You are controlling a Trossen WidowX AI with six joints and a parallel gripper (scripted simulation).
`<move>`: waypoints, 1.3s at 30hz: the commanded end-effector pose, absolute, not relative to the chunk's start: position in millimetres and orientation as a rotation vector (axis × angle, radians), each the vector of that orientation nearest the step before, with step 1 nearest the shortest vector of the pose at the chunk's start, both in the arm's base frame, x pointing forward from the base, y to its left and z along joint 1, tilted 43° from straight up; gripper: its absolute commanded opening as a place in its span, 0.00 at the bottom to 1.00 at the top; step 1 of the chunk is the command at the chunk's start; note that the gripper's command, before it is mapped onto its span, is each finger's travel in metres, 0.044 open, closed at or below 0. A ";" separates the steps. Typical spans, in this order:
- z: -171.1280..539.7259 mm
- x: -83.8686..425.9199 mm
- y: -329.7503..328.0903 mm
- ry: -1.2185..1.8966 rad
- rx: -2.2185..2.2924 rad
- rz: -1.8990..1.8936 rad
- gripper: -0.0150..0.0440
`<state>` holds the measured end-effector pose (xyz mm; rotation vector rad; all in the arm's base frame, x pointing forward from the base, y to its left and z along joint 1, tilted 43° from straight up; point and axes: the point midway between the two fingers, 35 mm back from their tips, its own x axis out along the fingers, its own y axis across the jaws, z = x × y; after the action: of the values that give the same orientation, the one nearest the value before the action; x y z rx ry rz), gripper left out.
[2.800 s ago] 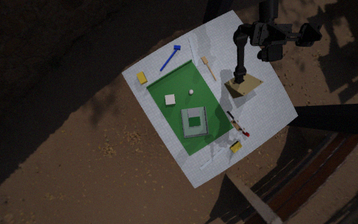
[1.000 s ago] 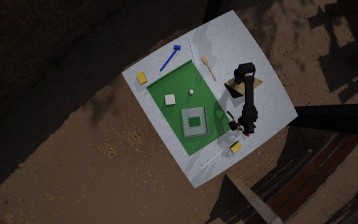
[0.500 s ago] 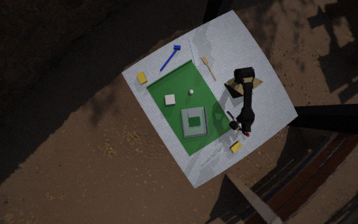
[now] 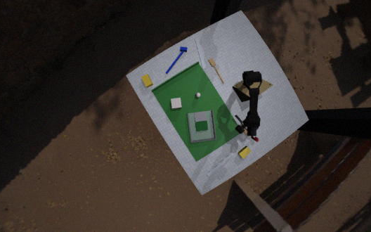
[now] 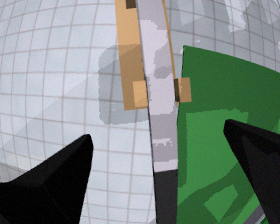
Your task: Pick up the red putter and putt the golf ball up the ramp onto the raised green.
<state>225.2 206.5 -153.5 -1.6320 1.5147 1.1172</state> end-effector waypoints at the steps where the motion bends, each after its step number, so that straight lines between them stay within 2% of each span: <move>1: -157.6 224.4 202.9 1.520 -1.643 1.118 1.00; 25: -174.8 224.9 187.2 1.520 -1.644 1.117 1.00; 39: -172.3 225.6 189.9 1.515 -1.633 1.117 0.38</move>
<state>225.5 189.7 -172.5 -1.6334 1.5152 1.1167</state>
